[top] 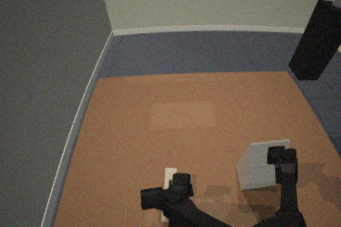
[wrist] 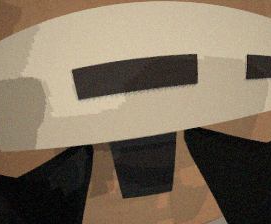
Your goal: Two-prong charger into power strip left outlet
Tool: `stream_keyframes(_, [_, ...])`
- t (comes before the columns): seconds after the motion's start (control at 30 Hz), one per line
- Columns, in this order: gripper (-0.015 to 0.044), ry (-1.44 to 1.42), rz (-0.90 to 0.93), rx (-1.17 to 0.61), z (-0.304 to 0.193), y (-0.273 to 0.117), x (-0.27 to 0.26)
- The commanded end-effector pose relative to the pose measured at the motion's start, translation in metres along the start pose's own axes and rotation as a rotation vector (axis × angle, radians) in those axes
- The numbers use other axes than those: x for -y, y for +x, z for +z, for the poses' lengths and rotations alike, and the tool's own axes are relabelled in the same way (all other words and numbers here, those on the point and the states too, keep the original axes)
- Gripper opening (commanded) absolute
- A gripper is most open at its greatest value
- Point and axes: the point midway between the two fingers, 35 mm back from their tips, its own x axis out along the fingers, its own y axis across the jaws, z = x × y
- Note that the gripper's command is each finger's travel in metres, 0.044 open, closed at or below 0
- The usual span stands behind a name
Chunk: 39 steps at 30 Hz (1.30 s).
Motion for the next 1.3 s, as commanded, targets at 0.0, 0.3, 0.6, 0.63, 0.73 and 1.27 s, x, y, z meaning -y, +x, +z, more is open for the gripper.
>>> stream_keyframes(0.0, [0.0420, -0.001, 0.000, 0.001, 0.0003, 0.0000, -0.0001])
stream_keyframes(0.3, [0.0440, -0.004, 0.000, 0.004, -0.0014, 0.0002, 0.0000])
stream_keyframes(0.6, [0.0440, -0.008, 0.000, 0.009, -0.0038, 0.0004, 0.0000])
stream_keyframes(0.63, [0.0440, -0.008, 0.000, 0.009, -0.0040, 0.0005, 0.0000])
stream_keyframes(0.73, [0.0440, -0.009, 0.000, 0.011, -0.0048, 0.0006, 0.0001])
stream_keyframes(1.27, [0.0440, -0.016, 0.000, 0.019, -0.0091, 0.0010, 0.0003])
